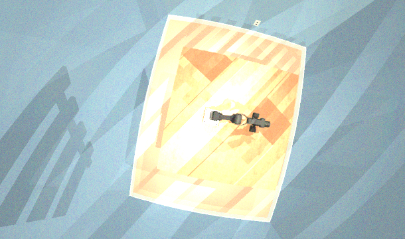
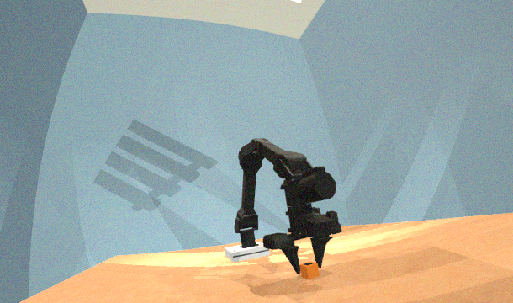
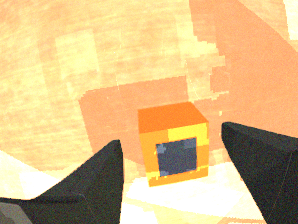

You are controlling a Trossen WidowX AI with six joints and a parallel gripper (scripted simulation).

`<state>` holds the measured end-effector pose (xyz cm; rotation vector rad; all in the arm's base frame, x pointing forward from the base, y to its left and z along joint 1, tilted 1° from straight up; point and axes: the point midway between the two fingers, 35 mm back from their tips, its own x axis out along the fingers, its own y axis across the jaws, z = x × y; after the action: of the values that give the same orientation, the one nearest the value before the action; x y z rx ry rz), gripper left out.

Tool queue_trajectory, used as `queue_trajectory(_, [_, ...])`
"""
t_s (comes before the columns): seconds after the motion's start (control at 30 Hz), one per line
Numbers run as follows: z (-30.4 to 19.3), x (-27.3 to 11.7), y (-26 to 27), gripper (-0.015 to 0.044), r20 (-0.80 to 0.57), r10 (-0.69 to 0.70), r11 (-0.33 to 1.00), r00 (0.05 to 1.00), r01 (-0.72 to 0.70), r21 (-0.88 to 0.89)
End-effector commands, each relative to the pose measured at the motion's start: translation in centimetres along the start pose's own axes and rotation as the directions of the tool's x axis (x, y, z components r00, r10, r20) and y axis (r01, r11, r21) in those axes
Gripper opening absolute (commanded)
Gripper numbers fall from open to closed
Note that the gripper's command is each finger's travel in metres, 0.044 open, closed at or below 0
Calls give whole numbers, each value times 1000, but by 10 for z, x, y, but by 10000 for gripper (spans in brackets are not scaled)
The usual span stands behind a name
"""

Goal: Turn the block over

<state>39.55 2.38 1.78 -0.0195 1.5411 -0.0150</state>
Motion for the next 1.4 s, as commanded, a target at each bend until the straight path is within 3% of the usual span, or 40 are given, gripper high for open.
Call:
queue_trajectory(0.0, [-1,1,1,177,-2,5,1000,1000,-5,-5])
queue_trajectory(0.07, [-1,1,1,125,-2,5,1000,1000,-5,-5])
queue_trajectory(0.6, [-1,0,1,0,-2,5,1000,1000,-5,-5])
queue_trajectory(0.8, [-1,-29,1,0,-2,5,1000,1000,-5,-5])
queue_trajectory(0.97, [0,-28,1,0,7,5,1000,1000,-5,-5])
queue_trajectory(1.37, [3,-21,1,0,177,6,1000,984,-5,-7])
